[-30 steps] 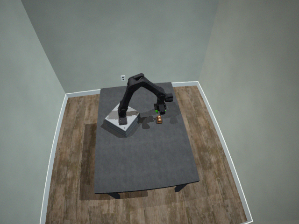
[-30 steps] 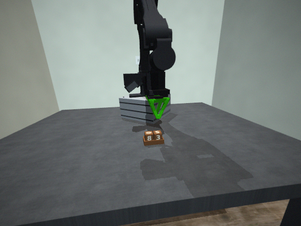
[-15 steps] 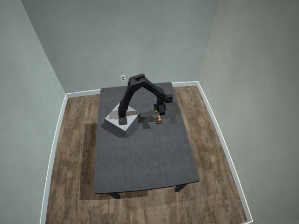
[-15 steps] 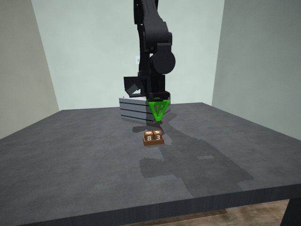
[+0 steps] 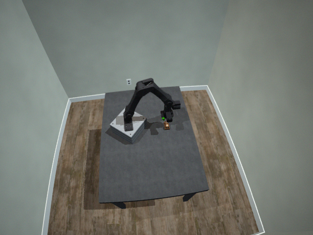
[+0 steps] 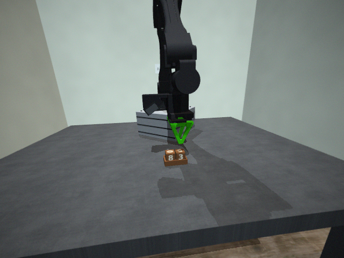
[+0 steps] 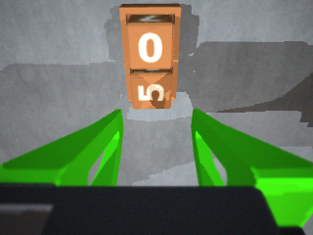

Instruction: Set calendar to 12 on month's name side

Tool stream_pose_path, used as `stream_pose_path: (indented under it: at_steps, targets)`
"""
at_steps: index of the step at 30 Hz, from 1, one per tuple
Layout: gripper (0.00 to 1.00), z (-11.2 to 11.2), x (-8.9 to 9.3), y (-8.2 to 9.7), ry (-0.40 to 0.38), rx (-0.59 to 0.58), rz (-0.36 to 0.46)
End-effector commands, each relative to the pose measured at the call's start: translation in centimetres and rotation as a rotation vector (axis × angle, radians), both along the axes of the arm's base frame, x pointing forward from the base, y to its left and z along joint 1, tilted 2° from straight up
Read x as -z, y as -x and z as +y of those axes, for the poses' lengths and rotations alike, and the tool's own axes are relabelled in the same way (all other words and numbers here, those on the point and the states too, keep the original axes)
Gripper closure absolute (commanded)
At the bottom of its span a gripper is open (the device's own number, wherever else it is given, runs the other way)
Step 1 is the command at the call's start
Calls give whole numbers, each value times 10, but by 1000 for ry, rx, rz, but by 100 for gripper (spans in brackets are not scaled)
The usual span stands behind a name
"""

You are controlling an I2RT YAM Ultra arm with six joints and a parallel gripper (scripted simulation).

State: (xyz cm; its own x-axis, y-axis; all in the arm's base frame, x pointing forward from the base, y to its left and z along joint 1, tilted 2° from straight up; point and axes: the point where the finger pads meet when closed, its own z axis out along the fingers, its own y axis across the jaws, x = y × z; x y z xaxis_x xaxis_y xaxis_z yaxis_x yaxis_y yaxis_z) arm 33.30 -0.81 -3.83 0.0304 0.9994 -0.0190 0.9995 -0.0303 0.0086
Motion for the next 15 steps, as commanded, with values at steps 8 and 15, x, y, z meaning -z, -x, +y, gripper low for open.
stream_pose_path:
  at_steps: [8, 15]
  targets:
    - [55, 0, 9, -7, 1, 1, -25]
    - [55, 0, 16, -7, 1, 1, -25]
